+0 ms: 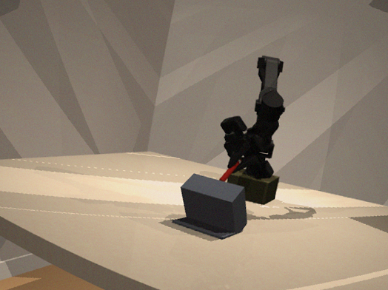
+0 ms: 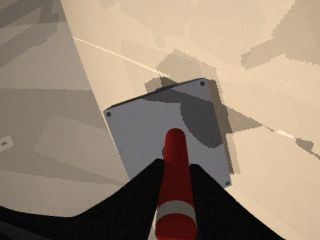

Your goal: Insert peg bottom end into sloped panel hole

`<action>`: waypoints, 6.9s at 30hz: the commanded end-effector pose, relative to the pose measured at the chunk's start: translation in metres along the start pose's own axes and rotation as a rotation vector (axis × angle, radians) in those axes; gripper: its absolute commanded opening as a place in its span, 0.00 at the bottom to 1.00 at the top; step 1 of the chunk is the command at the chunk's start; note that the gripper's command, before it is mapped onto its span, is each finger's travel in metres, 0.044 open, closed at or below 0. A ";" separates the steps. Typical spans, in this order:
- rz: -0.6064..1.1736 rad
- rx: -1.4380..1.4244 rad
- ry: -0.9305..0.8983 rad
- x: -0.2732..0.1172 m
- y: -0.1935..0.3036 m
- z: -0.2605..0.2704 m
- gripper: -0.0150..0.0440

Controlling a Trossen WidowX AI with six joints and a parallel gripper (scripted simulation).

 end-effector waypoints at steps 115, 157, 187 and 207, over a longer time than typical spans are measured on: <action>0.147 0.066 -0.103 0.053 0.026 -0.017 0.25; 0.147 0.066 -0.103 0.055 0.032 -0.011 0.25; 0.147 0.066 -0.104 0.061 0.034 -0.011 0.25; 0.147 0.066 -0.104 0.069 0.034 -0.011 0.25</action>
Point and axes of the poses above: the point midway between the two fingers, 35 mm back from their tips, its own x axis out along the fingers, its own z axis across the jaws, y = z × x, the point moved 1 cm from there along -x, back along the fingers, and after that the axes turned 2 degrees about -x, right-handed, at the moved point
